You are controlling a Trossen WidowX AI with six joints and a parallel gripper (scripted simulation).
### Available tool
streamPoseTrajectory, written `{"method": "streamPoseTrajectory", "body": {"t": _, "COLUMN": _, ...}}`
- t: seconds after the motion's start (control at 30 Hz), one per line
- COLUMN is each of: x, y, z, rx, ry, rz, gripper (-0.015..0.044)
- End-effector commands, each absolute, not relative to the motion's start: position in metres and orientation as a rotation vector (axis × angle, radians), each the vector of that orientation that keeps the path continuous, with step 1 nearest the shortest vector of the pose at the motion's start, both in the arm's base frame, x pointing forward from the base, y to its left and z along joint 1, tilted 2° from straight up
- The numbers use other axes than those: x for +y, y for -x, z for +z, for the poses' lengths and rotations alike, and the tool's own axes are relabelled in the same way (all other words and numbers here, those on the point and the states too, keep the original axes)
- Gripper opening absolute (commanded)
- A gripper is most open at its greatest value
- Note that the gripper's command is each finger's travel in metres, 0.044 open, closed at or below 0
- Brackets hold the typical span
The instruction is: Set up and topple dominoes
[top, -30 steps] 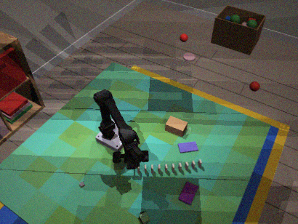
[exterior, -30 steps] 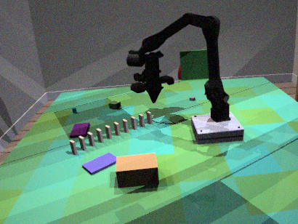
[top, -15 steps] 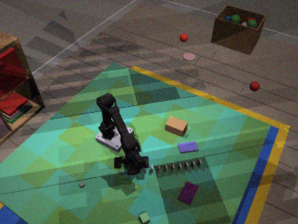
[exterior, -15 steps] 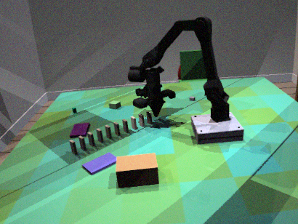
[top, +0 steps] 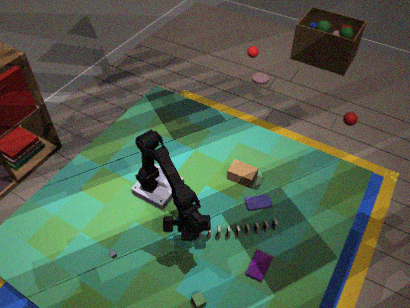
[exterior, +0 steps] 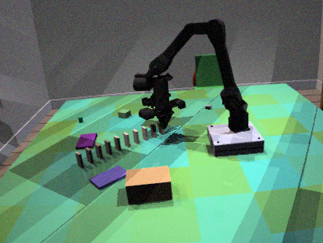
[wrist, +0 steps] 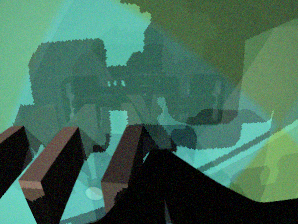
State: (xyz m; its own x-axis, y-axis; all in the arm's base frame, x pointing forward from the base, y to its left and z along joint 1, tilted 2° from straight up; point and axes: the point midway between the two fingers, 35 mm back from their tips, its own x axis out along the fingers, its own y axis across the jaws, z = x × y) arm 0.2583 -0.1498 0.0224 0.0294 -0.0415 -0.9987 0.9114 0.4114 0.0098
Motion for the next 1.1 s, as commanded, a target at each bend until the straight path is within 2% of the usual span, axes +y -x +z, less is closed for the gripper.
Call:
{"method": "streamPoseTrajectory", "body": {"t": 0.0, "x": -0.148, "y": -0.266, "z": 0.024, "rx": 1.327, "ry": -0.869, "rz": -0.904, "gripper": 0.0}}
{"method": "streamPoseTrajectory", "body": {"t": 0.17, "x": -0.147, "y": -0.265, "z": 0.031, "rx": 1.334, "ry": -0.881, "rz": -0.913, "gripper": 0.0}}
{"method": "streamPoseTrajectory", "body": {"t": 0.4, "x": -0.135, "y": -0.284, "z": 0.083, "rx": 1.326, "ry": -0.872, "rz": -0.904, "gripper": 0.0}}
{"method": "streamPoseTrajectory", "body": {"t": 1.07, "x": -0.134, "y": -0.284, "z": 0.084, "rx": 1.325, "ry": -0.87, "rz": -0.902, "gripper": 0.0}}
